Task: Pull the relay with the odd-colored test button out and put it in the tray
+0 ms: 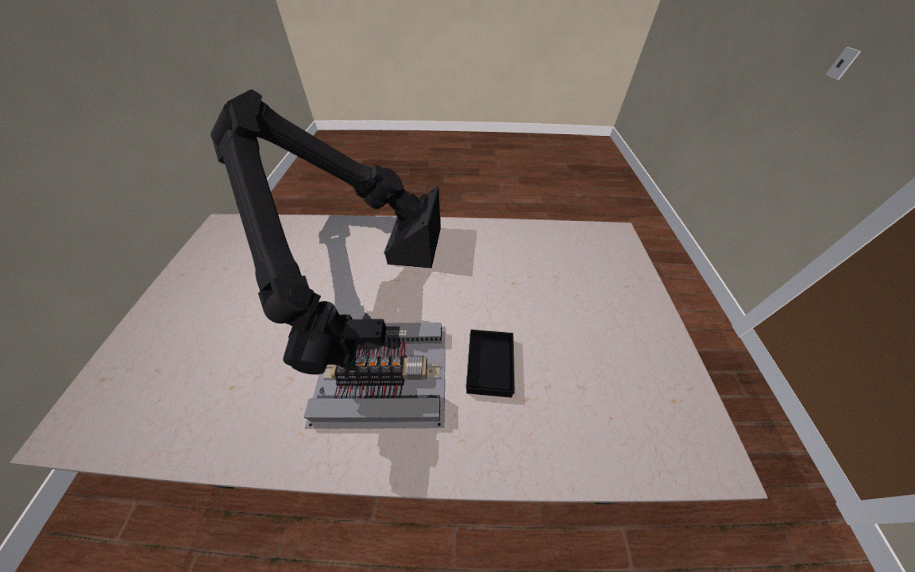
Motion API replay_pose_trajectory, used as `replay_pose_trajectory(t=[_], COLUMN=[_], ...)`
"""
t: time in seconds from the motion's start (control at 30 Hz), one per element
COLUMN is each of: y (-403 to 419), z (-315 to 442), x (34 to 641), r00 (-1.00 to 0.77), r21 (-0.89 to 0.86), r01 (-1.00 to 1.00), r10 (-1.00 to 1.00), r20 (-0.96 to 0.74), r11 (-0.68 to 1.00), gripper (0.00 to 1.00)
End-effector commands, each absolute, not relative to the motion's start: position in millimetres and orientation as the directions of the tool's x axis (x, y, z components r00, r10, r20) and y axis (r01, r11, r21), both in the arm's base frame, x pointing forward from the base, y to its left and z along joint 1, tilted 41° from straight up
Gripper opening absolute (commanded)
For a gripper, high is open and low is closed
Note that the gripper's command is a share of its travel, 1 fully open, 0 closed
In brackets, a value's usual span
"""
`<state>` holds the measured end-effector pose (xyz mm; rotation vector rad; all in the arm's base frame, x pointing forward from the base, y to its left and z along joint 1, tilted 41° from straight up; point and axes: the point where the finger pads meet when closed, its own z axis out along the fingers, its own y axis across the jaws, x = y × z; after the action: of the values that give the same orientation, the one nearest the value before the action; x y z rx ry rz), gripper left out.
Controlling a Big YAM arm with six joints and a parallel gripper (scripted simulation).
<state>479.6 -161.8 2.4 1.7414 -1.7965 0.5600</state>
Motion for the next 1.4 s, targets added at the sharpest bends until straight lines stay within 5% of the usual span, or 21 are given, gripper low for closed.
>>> replay_pose_trajectory(t=[0.0,1.37], y=[-161.7,-154.5], z=[12.7,17.3], x=[491.4,495.5], r00=[-0.019,-0.016], r21=[0.059,0.052], r01=[-0.995,-0.996], r10=[-0.754,-0.755], r20=[0.656,0.656], r11=[0.076,0.066], gripper=[0.0,0.0])
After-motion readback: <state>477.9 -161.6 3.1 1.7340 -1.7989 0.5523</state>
